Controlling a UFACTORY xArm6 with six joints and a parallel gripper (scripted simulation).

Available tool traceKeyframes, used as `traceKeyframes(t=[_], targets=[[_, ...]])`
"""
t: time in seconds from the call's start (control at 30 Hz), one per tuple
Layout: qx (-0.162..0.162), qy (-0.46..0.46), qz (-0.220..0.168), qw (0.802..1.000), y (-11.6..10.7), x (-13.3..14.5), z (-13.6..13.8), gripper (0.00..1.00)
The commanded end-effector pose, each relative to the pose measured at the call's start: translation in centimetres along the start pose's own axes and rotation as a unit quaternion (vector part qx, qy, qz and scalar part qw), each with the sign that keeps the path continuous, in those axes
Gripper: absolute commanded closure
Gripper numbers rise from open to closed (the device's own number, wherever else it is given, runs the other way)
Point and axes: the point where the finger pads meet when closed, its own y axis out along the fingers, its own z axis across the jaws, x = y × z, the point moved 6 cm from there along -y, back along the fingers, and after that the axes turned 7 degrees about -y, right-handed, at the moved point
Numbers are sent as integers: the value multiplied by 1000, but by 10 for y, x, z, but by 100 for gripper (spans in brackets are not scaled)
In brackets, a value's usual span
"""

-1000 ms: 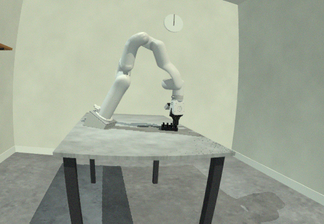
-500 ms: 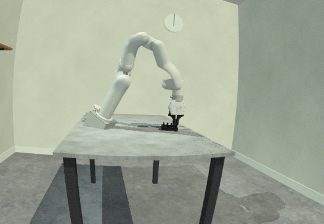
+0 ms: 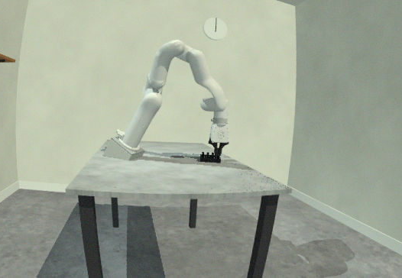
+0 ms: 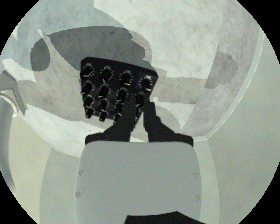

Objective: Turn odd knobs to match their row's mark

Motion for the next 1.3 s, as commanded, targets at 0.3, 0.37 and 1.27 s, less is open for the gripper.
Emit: traceKeyframes(t=[0.3,0.37,1.27], targets=[[2,1,0,1000,-1,0,1,92],[2,1,0,1000,-1,0,1,92],[2,1,0,1000,-5,0,1,81]])
